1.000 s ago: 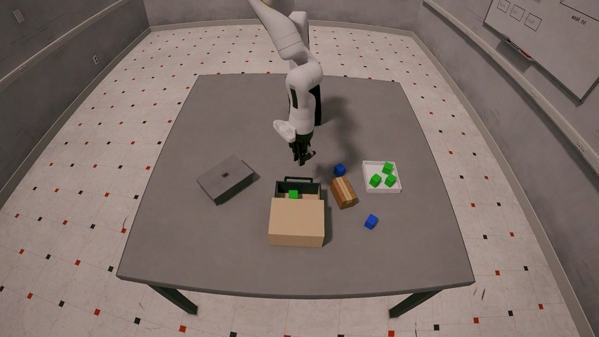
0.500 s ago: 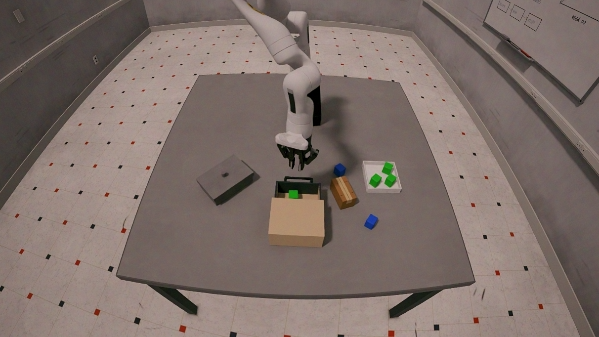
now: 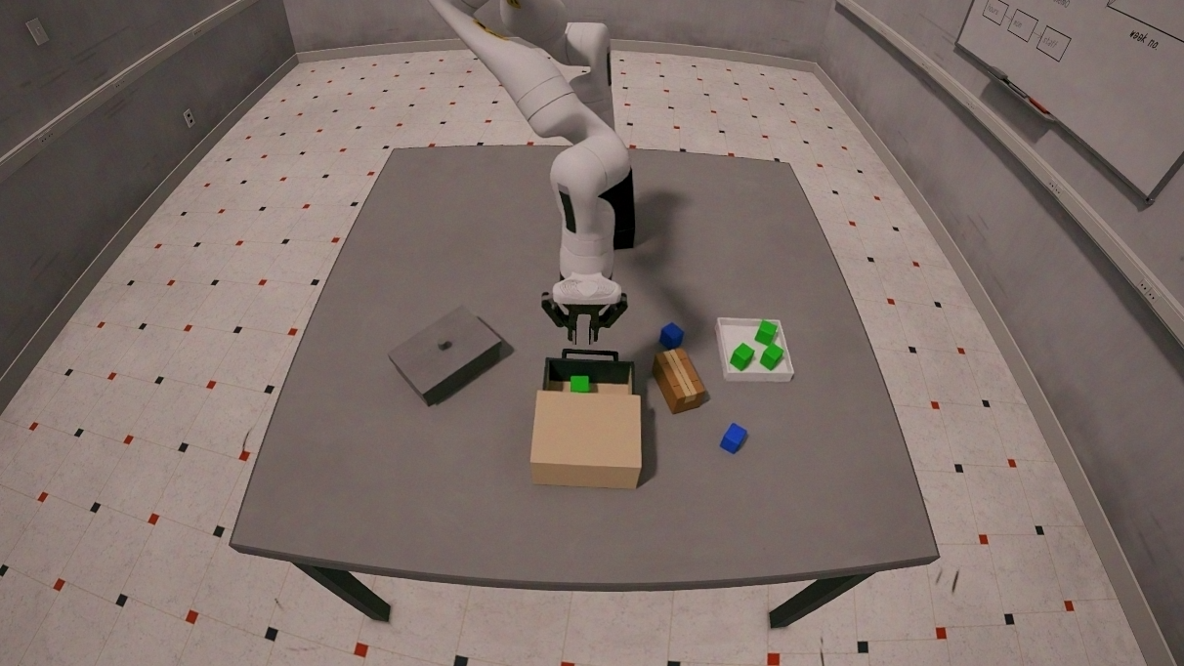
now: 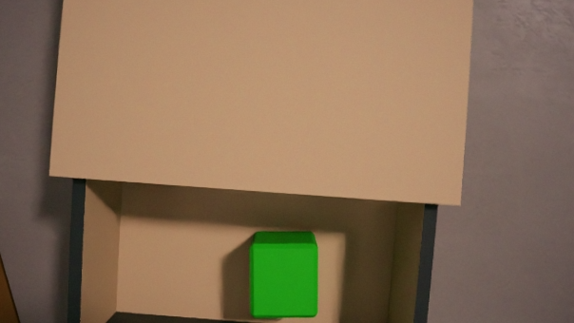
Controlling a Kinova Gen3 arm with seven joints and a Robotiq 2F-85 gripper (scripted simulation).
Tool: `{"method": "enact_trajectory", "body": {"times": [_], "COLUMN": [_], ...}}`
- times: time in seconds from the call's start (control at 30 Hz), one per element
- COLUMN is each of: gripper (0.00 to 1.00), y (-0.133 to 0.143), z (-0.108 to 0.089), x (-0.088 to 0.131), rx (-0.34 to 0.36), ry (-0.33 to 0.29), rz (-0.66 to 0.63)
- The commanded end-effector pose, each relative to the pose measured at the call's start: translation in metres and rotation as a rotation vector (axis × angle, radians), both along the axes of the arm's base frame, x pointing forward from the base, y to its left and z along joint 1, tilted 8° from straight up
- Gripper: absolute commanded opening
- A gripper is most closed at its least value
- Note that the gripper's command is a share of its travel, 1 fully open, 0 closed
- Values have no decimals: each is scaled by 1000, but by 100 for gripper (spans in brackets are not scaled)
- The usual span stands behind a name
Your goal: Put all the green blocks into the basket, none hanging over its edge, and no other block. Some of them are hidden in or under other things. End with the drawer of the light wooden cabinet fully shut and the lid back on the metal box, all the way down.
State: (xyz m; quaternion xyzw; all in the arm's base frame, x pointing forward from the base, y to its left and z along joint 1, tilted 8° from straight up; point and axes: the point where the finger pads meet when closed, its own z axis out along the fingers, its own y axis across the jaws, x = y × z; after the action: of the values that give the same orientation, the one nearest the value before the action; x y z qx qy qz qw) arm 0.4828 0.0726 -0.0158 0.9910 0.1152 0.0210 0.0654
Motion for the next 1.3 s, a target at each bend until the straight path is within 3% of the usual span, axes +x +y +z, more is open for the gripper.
{"method": "enact_trajectory", "body": {"times": [0.0,0.33,0.37,1.27], "gripper": [30,30,67,67], "y": [0,0,0,0], "z": [1,1,1,1], "x": [2,2,2,2], "rx": [0,0,0,0], "ry": [4,4,4,4], "rz": [18,19,19,19]}}
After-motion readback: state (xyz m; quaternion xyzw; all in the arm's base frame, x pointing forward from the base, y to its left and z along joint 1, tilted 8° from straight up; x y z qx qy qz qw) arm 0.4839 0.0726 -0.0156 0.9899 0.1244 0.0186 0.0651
